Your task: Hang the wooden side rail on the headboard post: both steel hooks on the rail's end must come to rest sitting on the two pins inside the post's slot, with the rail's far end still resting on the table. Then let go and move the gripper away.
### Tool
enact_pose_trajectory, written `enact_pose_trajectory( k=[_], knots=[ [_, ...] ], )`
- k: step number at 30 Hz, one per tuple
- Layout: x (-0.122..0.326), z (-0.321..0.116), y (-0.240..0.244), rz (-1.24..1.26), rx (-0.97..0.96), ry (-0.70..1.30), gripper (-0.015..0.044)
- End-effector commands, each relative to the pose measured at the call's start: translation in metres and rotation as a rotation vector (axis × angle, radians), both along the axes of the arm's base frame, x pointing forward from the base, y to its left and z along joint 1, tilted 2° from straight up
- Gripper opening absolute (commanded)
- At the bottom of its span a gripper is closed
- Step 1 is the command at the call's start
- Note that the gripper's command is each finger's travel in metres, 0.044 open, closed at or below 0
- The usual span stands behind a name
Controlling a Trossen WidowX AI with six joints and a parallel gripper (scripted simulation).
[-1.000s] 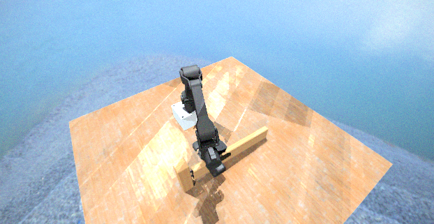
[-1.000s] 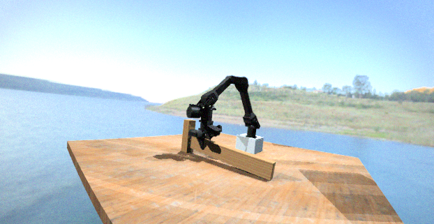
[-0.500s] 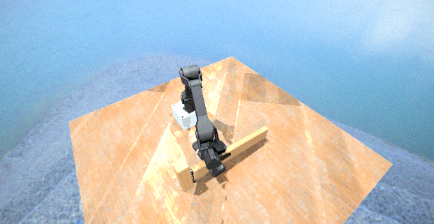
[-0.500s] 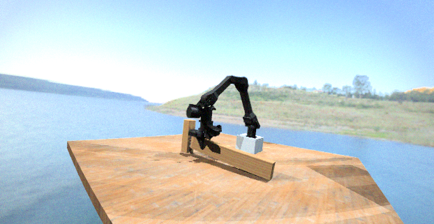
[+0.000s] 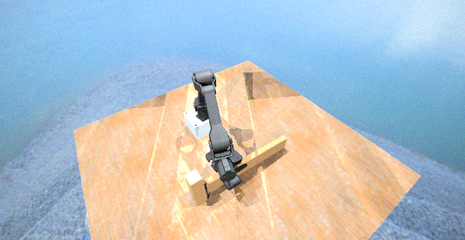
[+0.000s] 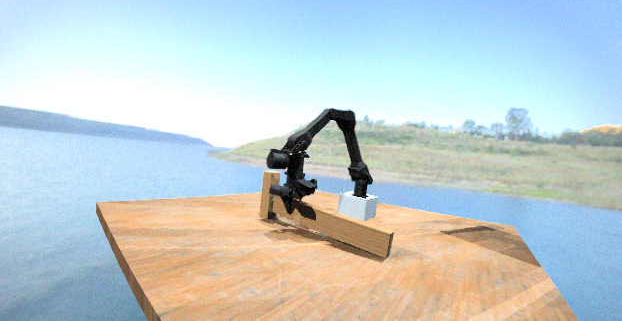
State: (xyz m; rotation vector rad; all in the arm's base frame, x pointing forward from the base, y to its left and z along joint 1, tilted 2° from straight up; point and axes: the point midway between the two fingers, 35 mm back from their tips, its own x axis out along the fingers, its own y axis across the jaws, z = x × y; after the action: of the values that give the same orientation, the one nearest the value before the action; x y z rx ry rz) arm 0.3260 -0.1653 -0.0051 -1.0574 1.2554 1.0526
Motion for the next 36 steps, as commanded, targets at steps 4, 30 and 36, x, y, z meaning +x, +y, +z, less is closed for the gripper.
enact_pose_trajectory(
  k=[4,30,36],
  knots=[
    [0.0002,0.0018,-0.0025,0.001,-0.006,-0.007,0.0000],
    [0.0010,0.0043,-0.0057,0.001,-0.007,-0.007,0.0000],
    [0.0015,0.0038,-0.0065,0.001,-0.007,-0.007,0.0000]
  ],
)
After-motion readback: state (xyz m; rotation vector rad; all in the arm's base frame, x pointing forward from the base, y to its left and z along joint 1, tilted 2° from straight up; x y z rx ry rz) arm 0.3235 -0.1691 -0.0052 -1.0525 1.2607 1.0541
